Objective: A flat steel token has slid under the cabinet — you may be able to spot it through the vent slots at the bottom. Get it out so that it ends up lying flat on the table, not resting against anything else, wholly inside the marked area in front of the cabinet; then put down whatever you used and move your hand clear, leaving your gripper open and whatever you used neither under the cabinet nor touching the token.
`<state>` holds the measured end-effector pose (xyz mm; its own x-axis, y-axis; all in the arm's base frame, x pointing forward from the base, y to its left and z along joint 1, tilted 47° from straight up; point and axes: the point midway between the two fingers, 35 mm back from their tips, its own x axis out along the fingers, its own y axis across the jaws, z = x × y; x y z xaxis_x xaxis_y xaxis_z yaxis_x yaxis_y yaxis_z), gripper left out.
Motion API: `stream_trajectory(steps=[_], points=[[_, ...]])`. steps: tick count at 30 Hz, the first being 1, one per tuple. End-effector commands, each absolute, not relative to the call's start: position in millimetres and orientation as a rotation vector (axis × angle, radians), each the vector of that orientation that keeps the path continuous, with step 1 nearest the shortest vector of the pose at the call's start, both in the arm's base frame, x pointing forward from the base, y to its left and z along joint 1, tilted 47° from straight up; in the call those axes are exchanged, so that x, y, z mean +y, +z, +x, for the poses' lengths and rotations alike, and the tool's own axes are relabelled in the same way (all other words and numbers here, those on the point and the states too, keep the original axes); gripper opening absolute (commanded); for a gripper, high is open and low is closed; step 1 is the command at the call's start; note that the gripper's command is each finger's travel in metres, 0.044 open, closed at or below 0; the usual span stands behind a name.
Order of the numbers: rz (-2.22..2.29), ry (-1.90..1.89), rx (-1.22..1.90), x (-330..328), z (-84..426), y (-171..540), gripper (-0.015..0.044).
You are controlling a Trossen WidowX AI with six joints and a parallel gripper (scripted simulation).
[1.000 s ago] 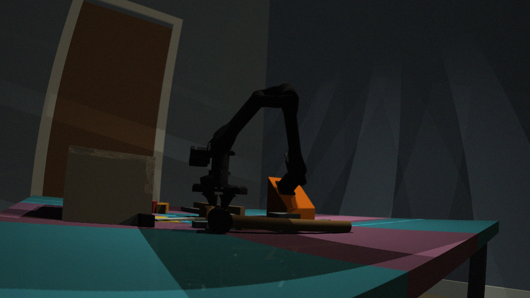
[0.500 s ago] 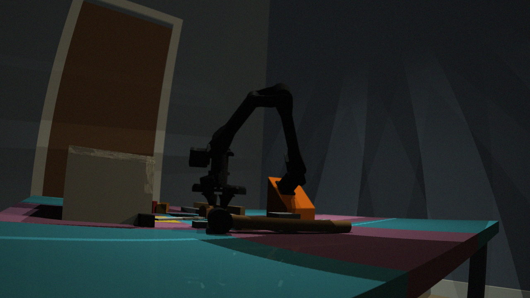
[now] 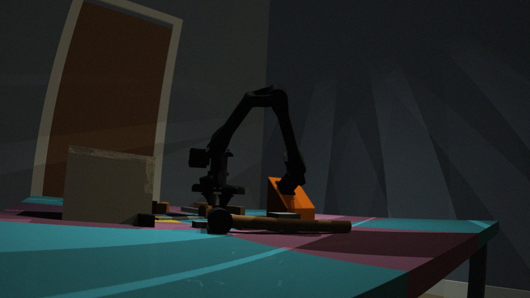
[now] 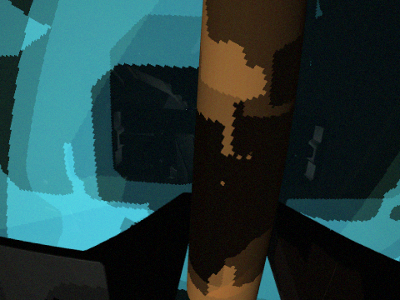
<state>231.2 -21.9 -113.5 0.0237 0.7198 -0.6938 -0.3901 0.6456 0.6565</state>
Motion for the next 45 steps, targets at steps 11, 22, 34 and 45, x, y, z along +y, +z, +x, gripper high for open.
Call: stream_trajectory(steps=[11,22,34,45], points=[[0.368,0.84,1.308,-26.8,228.2,-116.9,0.0],[0.438,0.783,1.348,-27.1,227.9,-117.3,0.0],[0.496,0.736,1.381,-27.2,227.6,-117.6,0.0026],[0.484,0.746,1.378,-26.5,227.2,-117.8,0.02]])
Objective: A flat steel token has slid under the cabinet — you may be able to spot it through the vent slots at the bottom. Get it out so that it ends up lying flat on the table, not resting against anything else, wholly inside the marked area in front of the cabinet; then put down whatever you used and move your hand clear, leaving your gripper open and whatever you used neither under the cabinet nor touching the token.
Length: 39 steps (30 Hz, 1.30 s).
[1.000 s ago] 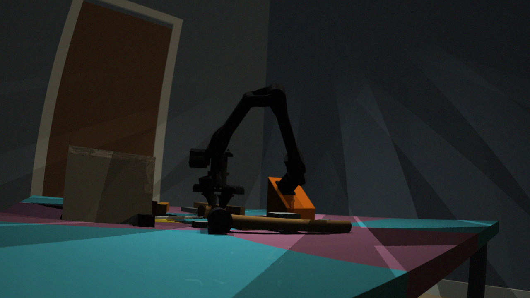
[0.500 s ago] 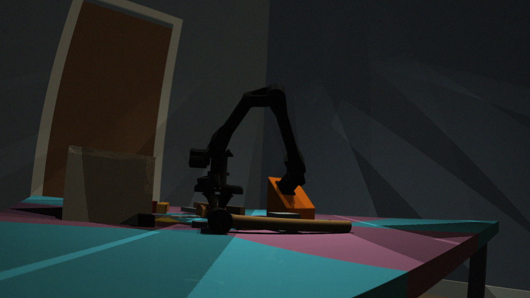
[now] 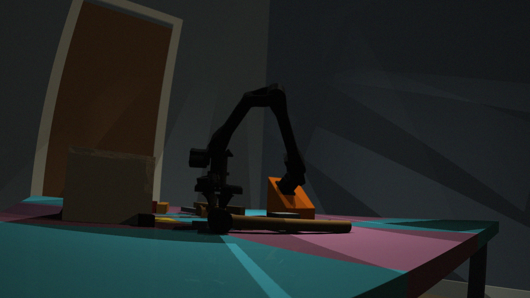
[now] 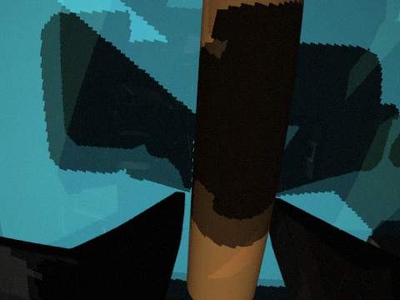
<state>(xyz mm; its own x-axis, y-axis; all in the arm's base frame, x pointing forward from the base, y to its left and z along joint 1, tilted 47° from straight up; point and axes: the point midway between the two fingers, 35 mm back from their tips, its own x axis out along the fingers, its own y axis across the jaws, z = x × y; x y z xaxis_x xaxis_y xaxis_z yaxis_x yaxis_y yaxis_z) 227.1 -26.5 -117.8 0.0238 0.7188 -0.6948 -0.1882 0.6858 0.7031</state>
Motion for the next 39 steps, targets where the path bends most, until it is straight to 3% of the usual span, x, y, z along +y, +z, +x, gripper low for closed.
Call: stream_trajectory(steps=[1,3,18,23,31,34,39], points=[[0.484,0.746,1.378,-26.5,227.2,-117.8,0.0226],[0.484,0.746,1.378,-26.5,227.2,-117.8,0.027],[0.485,0.745,1.374,-22.7,227.5,-121.1,0.027],[0.479,0.747,1.376,-24.6,226.9,-120.0,0.0139],[0.479,0.747,1.376,-24.6,226.9,-120.0,0.0085],[0.479,0.747,1.376,-24.6,226.9,-120.0,0.0006],[0.481,0.745,1.376,-24.6,228.1,-119.9,0.0]])
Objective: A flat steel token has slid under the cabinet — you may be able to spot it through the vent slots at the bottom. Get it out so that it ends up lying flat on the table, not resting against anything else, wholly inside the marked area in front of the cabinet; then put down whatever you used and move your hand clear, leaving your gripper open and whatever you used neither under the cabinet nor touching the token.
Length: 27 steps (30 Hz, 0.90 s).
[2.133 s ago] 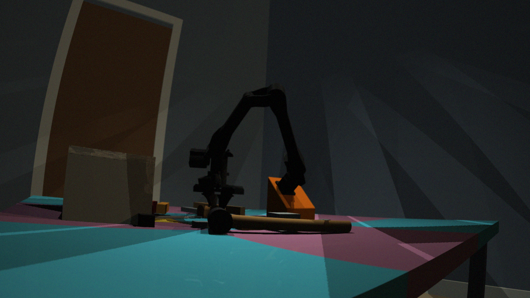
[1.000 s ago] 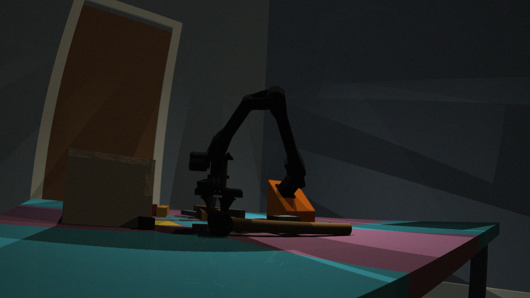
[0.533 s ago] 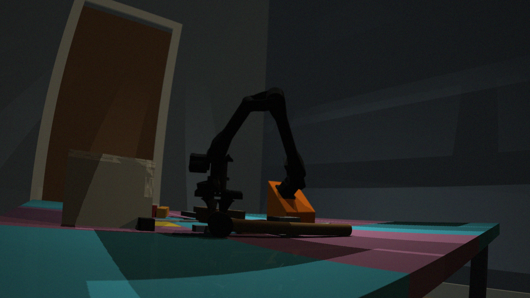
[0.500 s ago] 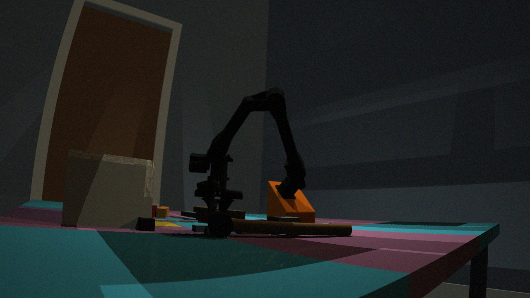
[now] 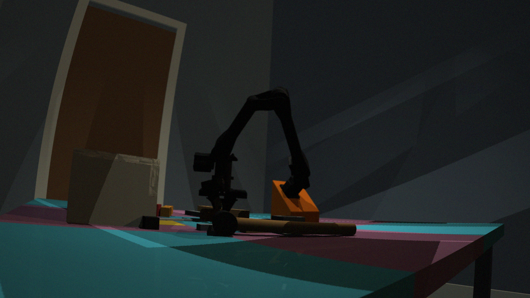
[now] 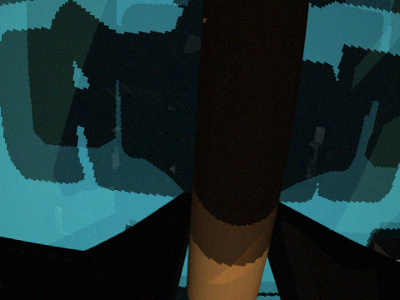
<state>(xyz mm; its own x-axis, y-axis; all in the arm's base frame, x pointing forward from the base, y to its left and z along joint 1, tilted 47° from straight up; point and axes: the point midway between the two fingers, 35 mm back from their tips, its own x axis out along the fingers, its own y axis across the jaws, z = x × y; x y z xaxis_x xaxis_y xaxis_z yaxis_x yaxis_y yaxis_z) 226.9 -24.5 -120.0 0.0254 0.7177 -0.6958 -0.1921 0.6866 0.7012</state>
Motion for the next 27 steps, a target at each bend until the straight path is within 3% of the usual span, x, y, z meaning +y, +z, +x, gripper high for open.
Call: stream_trajectory(steps=[1,27], points=[[0.482,0.744,1.377,-24.6,229.1,-119.7,0.0],[0.506,0.727,1.384,-21.2,267.4,-114.5,0.0]])
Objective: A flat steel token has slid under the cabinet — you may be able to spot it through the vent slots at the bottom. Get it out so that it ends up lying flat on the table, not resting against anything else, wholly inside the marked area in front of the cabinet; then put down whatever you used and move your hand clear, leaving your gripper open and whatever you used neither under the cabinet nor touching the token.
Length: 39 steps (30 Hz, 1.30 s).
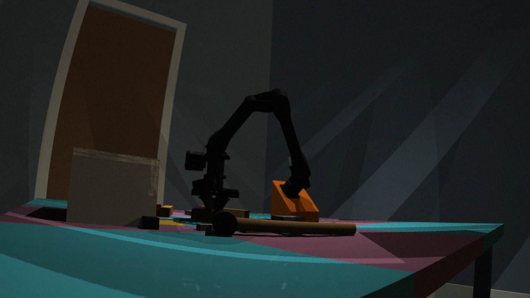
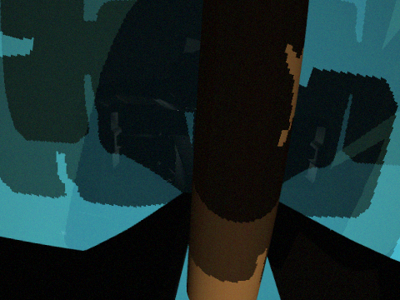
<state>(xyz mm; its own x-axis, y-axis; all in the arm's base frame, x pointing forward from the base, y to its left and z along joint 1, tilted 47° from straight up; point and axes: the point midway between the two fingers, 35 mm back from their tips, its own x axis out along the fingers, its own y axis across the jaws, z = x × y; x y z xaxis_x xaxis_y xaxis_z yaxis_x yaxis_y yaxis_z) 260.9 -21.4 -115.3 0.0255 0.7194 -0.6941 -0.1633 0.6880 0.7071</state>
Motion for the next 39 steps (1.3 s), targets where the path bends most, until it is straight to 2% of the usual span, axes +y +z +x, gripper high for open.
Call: stream_trajectory(steps=[1,39], points=[[0.507,0.727,1.384,-21.1,268.8,-114.3,0.0],[0.509,0.726,1.382,-16.9,317.7,-107.5,0.0]])
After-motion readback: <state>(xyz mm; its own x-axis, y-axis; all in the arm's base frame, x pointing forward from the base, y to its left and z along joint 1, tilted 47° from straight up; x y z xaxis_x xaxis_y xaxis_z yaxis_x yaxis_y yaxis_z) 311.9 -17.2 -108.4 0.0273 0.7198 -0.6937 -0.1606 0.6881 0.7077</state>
